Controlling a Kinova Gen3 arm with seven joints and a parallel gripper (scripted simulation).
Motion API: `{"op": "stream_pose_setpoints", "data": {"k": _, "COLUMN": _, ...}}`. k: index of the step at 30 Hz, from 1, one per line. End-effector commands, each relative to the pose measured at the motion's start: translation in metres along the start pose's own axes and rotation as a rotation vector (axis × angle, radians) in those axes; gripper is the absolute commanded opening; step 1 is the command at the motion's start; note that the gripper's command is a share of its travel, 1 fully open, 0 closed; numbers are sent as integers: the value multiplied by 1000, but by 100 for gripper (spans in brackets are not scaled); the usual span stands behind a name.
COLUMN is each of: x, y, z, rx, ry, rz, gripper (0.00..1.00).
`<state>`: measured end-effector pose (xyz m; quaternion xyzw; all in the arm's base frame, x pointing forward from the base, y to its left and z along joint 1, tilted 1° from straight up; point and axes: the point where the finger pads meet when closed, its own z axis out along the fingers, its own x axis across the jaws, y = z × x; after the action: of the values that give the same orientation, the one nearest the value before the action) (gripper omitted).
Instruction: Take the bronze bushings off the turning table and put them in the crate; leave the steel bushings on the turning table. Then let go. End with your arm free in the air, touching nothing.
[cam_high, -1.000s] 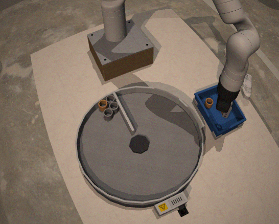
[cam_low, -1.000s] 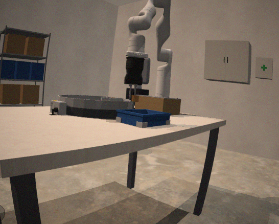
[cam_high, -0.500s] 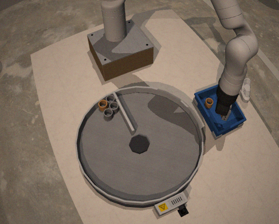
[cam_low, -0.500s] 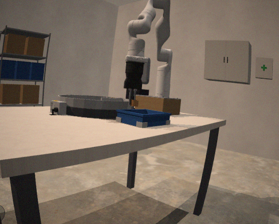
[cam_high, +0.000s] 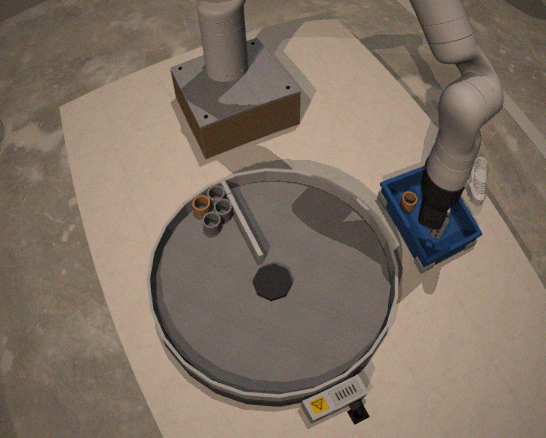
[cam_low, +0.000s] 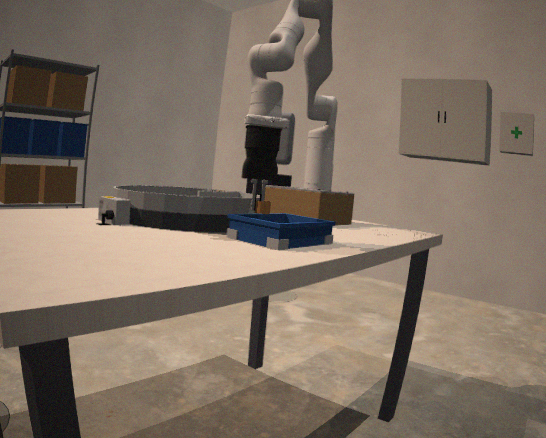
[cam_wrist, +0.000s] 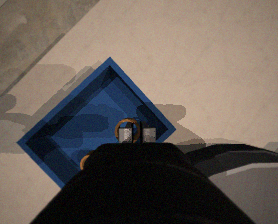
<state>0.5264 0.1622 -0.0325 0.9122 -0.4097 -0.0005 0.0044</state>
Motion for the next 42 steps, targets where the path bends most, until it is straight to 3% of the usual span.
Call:
{"op": "stream_pose_setpoints", "data": {"k": 1, "x": 0, "y": 1, "z": 5, "rx": -2, "ry": -1, "rz": 0, "gripper": 0}}
{"op": "stream_pose_setpoints", "data": {"k": 42, "x": 0, "y": 1, "z": 22, "rx": -3, "ry": -1, "rz": 0, "gripper": 0}}
